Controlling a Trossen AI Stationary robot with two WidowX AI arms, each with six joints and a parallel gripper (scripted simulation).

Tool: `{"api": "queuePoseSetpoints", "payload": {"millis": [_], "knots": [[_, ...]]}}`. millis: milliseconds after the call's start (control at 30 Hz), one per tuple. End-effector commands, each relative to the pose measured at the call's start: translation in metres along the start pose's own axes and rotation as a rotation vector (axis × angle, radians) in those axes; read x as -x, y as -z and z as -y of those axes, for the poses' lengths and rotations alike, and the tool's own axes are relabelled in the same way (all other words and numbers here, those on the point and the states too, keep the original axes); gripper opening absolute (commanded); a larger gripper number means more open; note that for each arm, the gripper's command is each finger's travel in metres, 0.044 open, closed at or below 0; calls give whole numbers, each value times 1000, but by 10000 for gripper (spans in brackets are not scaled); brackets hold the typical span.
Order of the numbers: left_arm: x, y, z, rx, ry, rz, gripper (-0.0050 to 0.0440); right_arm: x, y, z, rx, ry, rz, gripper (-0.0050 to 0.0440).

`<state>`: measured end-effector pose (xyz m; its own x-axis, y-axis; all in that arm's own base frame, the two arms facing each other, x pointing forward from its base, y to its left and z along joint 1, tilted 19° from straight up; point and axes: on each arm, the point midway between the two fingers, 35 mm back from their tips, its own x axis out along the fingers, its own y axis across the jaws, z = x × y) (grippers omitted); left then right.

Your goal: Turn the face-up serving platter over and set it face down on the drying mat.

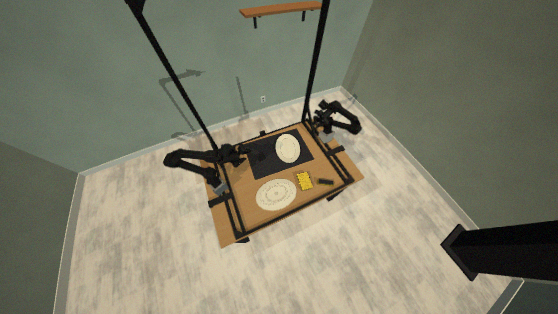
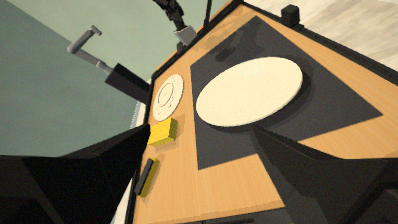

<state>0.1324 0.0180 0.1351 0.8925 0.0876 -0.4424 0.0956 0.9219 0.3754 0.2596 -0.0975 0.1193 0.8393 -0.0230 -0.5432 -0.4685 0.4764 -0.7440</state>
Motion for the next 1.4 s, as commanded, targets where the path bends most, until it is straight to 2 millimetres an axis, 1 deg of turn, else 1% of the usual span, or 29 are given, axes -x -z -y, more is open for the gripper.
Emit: {"api": "queuePoseSetpoints", "payload": {"millis": [0,400,500,600,667,733,800,833,1133,1167,1233,1267,1300,1367], "knots": [[0,0,-1,0,1,0,440,1,3,-3,21,-5,-1,440],[0,0,-1,5,-2,3,440,5,11,-1,90,11,-10,440],[0,0,1,18,-2,-10,440,5,11,-1,76,9,-13,440],[-1,-3,13,83,1,-76,440,2,11,-1,3,-1,-33,440],[-1,-3,13,83,1,-76,440,2,11,-1,3,-1,-33,440],[-4,-8,27,157,9,-139,440,-1,12,-1,-76,-10,-55,440],[-11,-14,41,227,17,-199,440,-4,12,-1,-159,-17,-80,440],[-14,-14,44,241,15,-232,440,-5,12,-1,-193,-19,-90,440],[-42,-31,79,387,94,-306,440,-12,13,-3,-389,-12,-146,440],[-46,-33,82,401,105,-311,440,-13,14,-4,-412,-10,-152,440],[-46,-33,82,401,105,-311,440,-13,14,-4,-412,-10,-152,440],[-52,-42,88,437,127,-289,440,-14,14,-4,-435,-8,-159,440],[-59,-39,92,442,140,-324,440,-16,14,-4,-480,-2,-171,440],[-68,-44,99,473,167,-326,440,-17,14,-5,-528,5,-184,440]]}}
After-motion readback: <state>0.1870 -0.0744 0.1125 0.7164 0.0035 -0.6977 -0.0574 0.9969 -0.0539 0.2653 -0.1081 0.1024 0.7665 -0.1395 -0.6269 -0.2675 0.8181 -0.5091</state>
